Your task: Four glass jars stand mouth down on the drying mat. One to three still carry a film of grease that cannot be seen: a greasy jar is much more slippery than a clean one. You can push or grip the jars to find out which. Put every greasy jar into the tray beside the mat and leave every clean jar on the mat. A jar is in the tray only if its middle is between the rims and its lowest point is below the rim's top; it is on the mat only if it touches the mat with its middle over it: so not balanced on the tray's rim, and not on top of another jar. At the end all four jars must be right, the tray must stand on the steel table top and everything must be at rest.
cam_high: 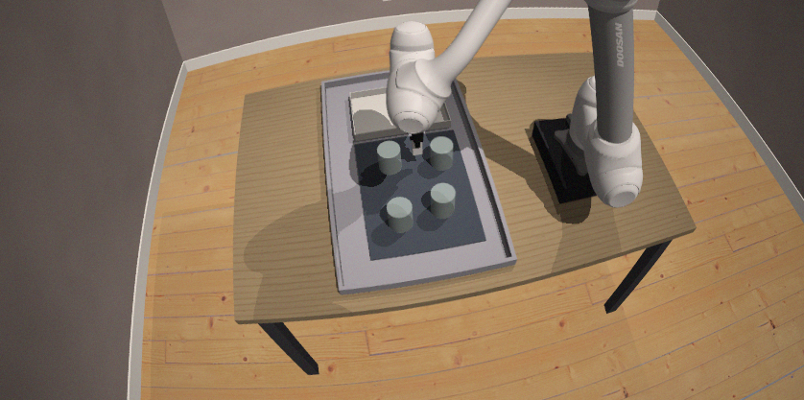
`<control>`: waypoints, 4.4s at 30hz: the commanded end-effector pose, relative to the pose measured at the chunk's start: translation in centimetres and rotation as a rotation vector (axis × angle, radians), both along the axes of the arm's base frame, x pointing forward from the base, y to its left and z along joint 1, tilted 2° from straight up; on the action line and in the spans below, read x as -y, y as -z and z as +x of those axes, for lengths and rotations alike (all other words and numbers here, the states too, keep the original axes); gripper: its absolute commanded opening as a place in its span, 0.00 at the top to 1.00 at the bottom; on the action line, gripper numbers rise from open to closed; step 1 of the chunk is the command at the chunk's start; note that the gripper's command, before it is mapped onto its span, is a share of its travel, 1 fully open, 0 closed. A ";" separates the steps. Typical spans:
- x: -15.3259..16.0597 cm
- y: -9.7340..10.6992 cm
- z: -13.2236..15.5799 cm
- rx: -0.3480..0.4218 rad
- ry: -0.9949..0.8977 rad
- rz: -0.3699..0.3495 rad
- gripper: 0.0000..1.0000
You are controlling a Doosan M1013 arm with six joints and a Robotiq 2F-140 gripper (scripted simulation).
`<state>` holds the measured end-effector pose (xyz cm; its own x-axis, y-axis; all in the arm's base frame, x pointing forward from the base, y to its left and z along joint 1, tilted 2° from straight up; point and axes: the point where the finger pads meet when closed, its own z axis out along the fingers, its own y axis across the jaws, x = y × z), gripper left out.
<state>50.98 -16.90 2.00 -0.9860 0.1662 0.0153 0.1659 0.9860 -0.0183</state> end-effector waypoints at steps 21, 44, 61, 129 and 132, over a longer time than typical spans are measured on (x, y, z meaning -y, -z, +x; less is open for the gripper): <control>0.2 0.0 0.2 0.001 -0.005 -0.006 1.00; 0.2 0.0 0.2 0.001 -0.005 -0.006 1.00; -0.8 -7.6 0.6 0.001 -0.005 -0.006 1.00; -15.8 0.4 4.3 0.001 -0.005 -0.006 1.00; -15.8 0.4 4.3 0.001 -0.005 -0.006 1.00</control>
<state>55.42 -1.11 1.70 -0.9876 0.1561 0.0148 0.1557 0.9875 -0.0227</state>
